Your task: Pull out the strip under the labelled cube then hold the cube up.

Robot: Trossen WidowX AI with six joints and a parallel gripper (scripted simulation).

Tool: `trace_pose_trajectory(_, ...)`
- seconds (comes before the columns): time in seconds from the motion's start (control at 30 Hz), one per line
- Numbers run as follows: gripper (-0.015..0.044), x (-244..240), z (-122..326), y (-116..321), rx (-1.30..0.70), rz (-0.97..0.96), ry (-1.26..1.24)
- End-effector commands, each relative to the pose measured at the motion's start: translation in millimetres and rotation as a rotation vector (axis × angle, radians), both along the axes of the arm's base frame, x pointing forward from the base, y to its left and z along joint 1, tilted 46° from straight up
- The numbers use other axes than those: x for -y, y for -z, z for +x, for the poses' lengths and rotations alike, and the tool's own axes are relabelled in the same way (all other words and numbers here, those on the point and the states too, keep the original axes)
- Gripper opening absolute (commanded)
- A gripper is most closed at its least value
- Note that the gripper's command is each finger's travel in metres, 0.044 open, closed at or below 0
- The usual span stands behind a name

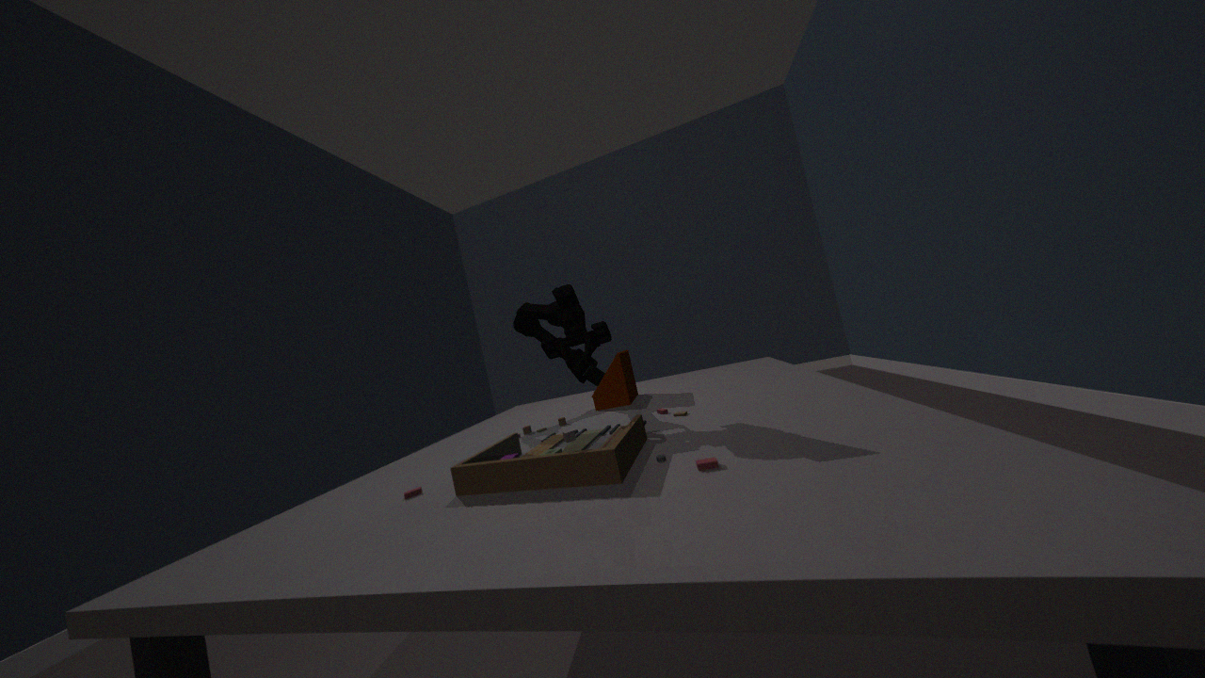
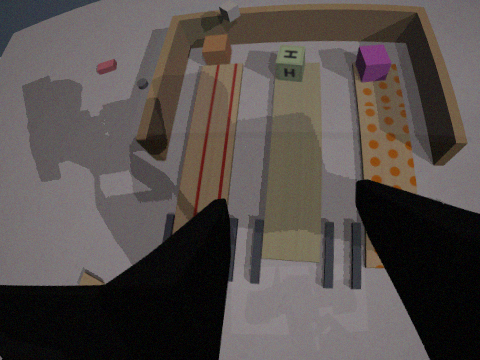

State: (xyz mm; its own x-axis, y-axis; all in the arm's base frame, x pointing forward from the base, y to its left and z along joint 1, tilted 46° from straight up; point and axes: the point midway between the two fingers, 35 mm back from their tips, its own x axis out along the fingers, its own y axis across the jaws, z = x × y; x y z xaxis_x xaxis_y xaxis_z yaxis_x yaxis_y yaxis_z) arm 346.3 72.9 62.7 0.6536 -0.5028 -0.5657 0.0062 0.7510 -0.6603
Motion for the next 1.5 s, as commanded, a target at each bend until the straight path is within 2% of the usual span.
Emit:
trace_pose_trajectory(0.0, 0.0137, 10, 19, 14, -0.097, 0.021, 0.123)
trace_pose_trajectory(0.17, 0.0006, 30, 33, 36, -0.230, 0.033, 0.316)
trace_pose_trajectory(0.2, 0.0000, 34, 35, 41, -0.255, 0.033, 0.358)
trace_pose_trajectory(0.47, 0.0000, 70, 37, 68, -0.428, 0.009, 0.680)
trace_pose_trajectory(1.47, 0.0000, 98, 36, 94, -0.431, 0.008, 0.687)
